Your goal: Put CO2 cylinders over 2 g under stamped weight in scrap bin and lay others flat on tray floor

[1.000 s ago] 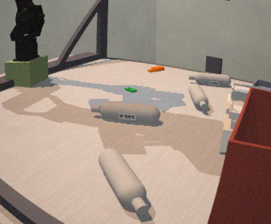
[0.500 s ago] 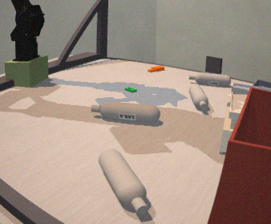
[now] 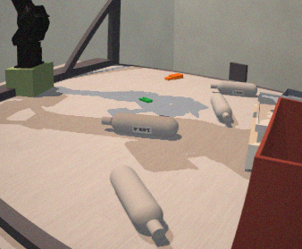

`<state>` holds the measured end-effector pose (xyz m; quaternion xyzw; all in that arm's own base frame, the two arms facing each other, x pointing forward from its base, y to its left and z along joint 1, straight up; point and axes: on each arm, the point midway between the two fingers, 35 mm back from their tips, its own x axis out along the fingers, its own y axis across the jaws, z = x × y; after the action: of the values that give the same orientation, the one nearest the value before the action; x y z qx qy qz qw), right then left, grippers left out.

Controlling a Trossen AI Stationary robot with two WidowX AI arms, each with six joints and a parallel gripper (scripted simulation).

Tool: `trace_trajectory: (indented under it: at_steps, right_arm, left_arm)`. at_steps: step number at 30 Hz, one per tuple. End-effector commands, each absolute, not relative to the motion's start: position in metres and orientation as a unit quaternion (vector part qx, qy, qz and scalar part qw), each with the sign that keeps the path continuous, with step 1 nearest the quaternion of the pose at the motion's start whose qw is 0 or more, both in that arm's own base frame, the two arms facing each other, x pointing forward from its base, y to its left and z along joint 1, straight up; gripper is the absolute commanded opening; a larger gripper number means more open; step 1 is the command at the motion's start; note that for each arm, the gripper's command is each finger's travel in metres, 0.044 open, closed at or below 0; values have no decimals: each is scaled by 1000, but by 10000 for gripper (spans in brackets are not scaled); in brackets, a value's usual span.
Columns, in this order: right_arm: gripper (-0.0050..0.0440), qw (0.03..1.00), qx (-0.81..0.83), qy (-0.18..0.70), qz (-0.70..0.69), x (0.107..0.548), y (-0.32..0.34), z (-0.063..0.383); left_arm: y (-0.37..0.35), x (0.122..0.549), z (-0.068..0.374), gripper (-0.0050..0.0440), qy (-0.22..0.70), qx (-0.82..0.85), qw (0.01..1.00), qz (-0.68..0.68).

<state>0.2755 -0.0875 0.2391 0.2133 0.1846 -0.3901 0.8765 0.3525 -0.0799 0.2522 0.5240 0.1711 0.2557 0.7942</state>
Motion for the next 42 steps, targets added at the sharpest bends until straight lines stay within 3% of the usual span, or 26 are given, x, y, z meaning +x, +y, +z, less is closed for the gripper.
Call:
trace_trajectory:
  at_steps: [1,9,19,32,42]
  right_arm:
    - [440,879,212,180,-388,274,-87,241]
    - [440,893,203,170,-365,276,-80,246]
    - [440,922,176,143,-315,280,-67,258]
    - [440,928,169,135,-304,281,-65,260]
    - [440,957,132,100,-237,286,-51,273]
  left_arm:
    - [-80,351,254,440,188,537,786,244]
    - [-88,355,238,440,211,546,781,218]
    - [-113,368,245,440,185,442,854,202]
    - [-108,357,214,440,257,508,806,163]
    - [-136,365,189,440,295,429,849,92]
